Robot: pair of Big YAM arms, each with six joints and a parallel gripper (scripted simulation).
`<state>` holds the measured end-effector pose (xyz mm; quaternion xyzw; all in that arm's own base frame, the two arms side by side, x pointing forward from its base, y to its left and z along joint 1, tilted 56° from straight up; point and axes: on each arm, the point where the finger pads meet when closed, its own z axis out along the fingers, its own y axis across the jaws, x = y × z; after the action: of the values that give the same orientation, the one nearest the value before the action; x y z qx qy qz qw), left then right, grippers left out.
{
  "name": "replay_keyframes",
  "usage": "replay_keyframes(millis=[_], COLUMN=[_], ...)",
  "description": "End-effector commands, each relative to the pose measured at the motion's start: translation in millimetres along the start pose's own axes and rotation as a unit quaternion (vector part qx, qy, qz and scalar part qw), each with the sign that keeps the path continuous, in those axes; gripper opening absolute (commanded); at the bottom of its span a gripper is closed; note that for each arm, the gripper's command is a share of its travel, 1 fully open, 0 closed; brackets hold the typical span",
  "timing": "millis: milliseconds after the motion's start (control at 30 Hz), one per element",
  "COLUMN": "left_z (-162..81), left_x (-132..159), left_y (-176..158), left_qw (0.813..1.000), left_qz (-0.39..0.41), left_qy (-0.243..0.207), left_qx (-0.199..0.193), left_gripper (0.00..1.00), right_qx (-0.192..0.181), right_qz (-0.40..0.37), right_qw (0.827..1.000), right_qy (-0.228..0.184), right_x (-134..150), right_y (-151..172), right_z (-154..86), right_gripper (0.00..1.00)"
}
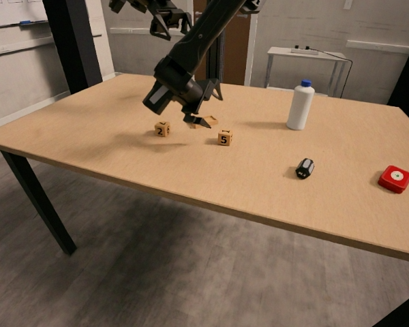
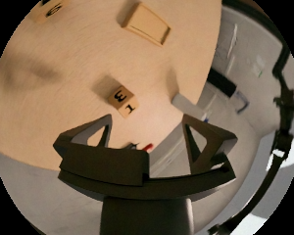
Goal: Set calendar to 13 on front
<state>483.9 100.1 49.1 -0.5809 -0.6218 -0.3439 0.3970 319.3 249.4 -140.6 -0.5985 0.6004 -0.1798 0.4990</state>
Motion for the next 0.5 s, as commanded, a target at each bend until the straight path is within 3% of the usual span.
replay_keyframes(millis=[0,167,333,400,467], left_z=[-2,9,14,14,13], left_x=[-14,-15,-18,-18,-22], left_y=[-4,-9,-9,-9,-9], left_qw=[0.99,0.964,0.917,0.917,0.884], left_qz=[0.135,0.253,0.379,0.379,0.445], left_qy=[0.029,0.072,0.112,0.112,0.129], left_qx=[0.006,0.027,0.046,0.046,0.054], left_gripper=[1.0,1.0,1.0,1.0,1.0], right_qx=[0.007,0.007,0.007,0.007,0.007], right_qz=[0.005,0.005,0.005,0.005,0.005], right_qw=[1.0,1.0,1.0,1.0,1.0], right_qy=[-0.008,-0.008,-0.008,-0.008,-0.008], right_x=[-6,-6,-6,-6,-6], right_y=[-4,-4,-4,-4,-4], right_z=[0,0,0,0,0], right_gripper=[1.0,1.0,1.0,1.0,1.0])
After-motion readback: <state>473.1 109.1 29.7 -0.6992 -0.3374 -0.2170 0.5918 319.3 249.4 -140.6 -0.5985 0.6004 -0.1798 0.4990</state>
